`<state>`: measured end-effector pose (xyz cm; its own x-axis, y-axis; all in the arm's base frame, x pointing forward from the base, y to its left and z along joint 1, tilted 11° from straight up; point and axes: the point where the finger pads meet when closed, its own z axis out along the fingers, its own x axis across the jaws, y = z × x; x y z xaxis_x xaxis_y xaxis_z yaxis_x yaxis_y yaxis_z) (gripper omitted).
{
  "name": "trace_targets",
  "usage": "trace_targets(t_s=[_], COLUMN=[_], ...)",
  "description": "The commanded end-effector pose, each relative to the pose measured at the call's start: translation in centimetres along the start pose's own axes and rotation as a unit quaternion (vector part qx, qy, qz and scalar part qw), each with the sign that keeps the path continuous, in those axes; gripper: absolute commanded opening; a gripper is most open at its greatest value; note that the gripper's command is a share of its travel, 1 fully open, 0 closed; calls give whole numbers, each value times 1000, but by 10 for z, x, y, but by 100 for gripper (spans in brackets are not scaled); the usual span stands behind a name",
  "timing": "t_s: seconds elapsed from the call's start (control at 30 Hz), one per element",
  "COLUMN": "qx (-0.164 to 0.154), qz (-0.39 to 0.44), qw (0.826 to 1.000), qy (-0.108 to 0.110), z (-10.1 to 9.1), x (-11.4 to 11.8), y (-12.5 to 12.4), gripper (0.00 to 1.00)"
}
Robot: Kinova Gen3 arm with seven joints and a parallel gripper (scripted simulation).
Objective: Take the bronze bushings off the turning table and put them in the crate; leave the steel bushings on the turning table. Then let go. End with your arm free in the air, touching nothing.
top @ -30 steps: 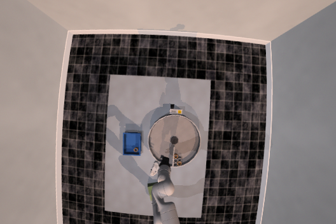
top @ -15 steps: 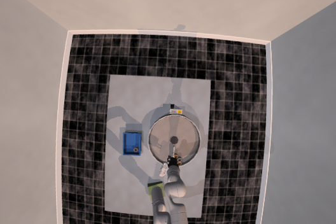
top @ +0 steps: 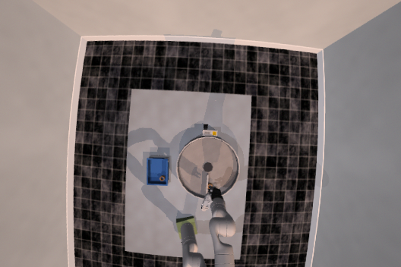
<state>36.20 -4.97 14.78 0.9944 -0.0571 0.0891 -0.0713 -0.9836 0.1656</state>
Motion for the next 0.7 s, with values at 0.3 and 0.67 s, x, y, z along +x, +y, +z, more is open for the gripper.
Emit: trace_targets(t_s=[0.3,0.67], qx=[0,0], qz=[3,3], qw=[1000,1000], qy=[1,2], z=[14,17], x=[1,1], y=[2,2], gripper=[40,40])
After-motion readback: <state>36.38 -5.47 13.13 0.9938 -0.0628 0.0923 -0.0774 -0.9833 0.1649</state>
